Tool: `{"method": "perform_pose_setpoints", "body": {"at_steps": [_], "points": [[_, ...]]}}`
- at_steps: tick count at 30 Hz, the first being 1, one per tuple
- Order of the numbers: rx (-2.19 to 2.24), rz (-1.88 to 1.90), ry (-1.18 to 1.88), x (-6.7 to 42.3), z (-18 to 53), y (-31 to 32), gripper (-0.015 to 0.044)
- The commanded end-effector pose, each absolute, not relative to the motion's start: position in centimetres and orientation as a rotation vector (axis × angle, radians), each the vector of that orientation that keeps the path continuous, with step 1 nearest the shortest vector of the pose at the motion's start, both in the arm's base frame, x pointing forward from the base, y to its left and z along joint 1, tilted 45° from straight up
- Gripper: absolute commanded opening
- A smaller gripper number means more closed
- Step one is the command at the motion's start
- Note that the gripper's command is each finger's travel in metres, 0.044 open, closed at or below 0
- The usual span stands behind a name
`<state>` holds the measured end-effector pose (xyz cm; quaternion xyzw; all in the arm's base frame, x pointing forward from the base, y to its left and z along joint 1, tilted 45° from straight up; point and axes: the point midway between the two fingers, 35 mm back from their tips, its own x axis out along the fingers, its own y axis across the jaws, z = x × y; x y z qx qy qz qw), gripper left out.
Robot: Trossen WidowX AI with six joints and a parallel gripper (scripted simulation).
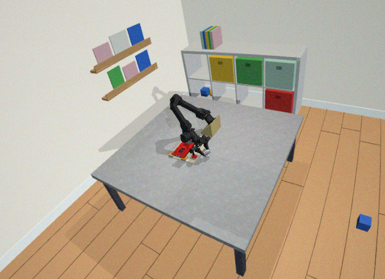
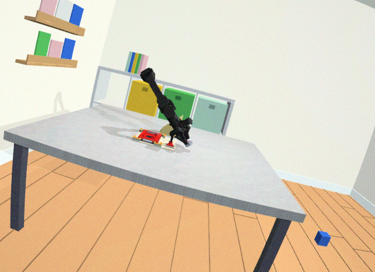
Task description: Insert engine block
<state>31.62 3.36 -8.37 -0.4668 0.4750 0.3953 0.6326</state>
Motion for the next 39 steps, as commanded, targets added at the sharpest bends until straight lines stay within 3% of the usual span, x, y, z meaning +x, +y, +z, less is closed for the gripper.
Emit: {"method": "perform_pose_setpoints", "body": {"at_steps": [1,39], "points": [[-1.066,0.911,1.082,31.53,-8.96,2.93,0.0000],[-1.066,0.911,1.082,31.85,-9.58,2.98,0.0000]]}}
